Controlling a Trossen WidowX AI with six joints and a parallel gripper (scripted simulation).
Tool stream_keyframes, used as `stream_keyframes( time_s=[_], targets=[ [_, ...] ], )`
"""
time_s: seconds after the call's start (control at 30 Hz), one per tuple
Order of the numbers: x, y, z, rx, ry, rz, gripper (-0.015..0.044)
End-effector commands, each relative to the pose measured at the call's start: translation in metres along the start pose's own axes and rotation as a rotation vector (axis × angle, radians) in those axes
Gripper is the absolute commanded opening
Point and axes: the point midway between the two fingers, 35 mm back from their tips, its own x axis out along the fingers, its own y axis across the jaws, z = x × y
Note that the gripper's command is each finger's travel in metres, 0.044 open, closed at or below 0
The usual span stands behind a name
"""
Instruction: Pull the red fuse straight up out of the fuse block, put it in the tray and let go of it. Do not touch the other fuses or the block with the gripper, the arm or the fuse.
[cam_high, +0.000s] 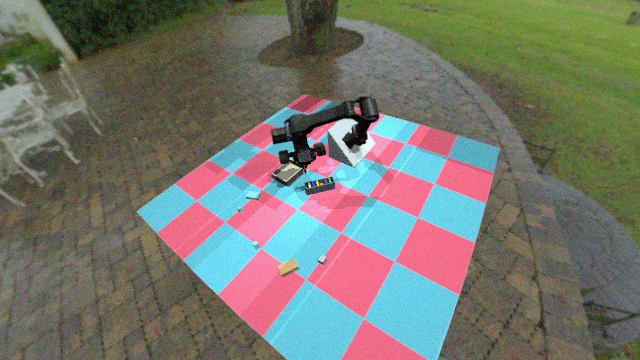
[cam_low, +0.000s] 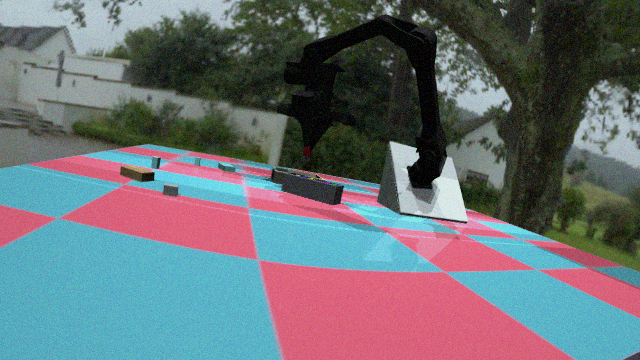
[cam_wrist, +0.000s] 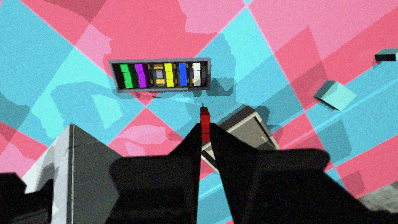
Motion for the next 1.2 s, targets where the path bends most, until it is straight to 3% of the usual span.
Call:
stream_keyframes(
  time_s=[0.0, 0.63, 1.17],
  targets=[
    [-0.002, -0.017, -0.016, -0.004, 0.002, -0.009, 0.0000],
    [0.005, -0.071, -0.096, -0.009, -0.002, -0.005, 0.0000],
    [0.022, -0.072, -0.097, -0.009, -0.002, -0.005, 0.0000]
  ],
)
